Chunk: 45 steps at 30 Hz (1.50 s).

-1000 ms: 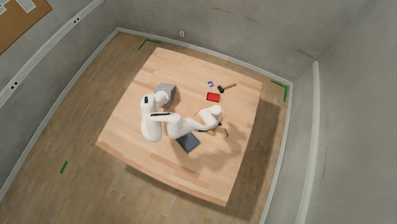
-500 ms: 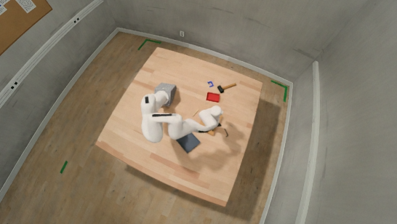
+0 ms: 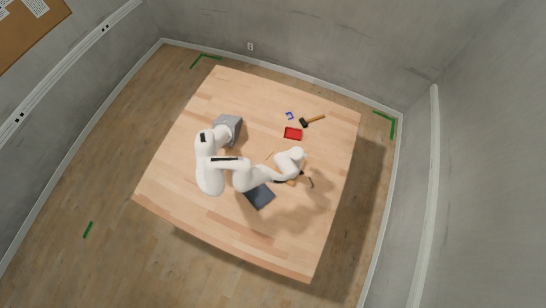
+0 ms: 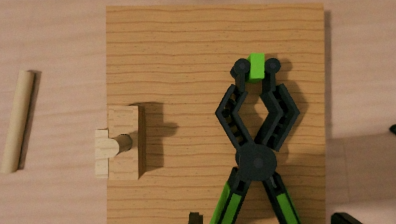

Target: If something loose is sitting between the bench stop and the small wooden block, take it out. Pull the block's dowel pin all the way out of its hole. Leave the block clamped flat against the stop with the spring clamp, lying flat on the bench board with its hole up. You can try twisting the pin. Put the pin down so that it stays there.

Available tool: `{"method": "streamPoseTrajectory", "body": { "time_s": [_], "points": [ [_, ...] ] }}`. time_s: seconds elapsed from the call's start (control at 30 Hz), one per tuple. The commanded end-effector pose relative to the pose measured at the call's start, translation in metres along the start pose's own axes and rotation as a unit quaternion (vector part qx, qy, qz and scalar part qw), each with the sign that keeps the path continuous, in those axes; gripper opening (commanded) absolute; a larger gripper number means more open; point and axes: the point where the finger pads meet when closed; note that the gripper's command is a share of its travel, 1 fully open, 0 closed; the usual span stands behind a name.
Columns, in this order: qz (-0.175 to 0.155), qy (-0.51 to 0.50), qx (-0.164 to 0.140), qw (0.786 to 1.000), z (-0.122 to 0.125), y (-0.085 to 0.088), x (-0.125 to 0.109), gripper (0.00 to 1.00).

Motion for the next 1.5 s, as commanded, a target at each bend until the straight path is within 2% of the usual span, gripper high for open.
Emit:
{"method": "streamPoseTrajectory", "body": {
  "time_s": [0.0, 1.0, 1.47],
  "points": [
    [0.001, -0.001, -0.002, 1.000, 0.001, 0.000, 0.000, 0.77],
    [0.001, -0.001, -0.002, 1.000, 0.001, -0.003, 0.000, 0.77],
    [0.001, -0.001, -0.002, 1.000, 0.001, -0.015, 0.000, 0.77]
  ]
}}
Point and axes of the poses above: the point where the finger pads meet when closed, its own y axis back along the fingers, its own z axis across the jaws, x = y × z, and after that the axes turned 5 degrees about y, right-handed
